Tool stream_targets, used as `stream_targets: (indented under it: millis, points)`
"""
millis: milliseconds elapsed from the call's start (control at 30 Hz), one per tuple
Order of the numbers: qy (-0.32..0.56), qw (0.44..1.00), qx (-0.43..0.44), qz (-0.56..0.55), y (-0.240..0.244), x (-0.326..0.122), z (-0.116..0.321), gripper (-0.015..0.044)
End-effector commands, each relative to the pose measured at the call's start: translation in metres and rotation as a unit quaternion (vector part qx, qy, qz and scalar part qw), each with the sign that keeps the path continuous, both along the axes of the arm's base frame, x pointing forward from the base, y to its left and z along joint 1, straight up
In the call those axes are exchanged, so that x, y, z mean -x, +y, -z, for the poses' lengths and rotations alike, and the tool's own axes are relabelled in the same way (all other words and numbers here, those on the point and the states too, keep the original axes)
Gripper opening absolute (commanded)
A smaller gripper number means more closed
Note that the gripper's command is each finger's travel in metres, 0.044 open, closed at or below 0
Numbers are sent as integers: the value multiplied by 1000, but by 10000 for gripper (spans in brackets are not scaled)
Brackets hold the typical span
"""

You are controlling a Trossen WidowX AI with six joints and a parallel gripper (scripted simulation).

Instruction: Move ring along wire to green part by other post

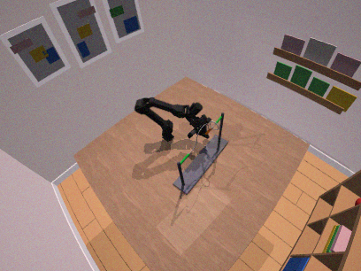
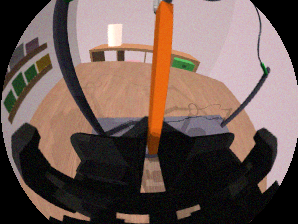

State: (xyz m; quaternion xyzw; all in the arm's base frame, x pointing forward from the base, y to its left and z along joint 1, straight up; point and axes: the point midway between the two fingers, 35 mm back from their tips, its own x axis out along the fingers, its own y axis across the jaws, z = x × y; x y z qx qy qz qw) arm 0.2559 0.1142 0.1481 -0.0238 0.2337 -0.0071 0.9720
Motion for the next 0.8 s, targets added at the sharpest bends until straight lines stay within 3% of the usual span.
stream_targets:
  millis: [0,767]
  points:
    - [-2,1000,-4,2,5,0,-2,-150]
    - [-3,1000,-6,2,29,2,-2,-150]
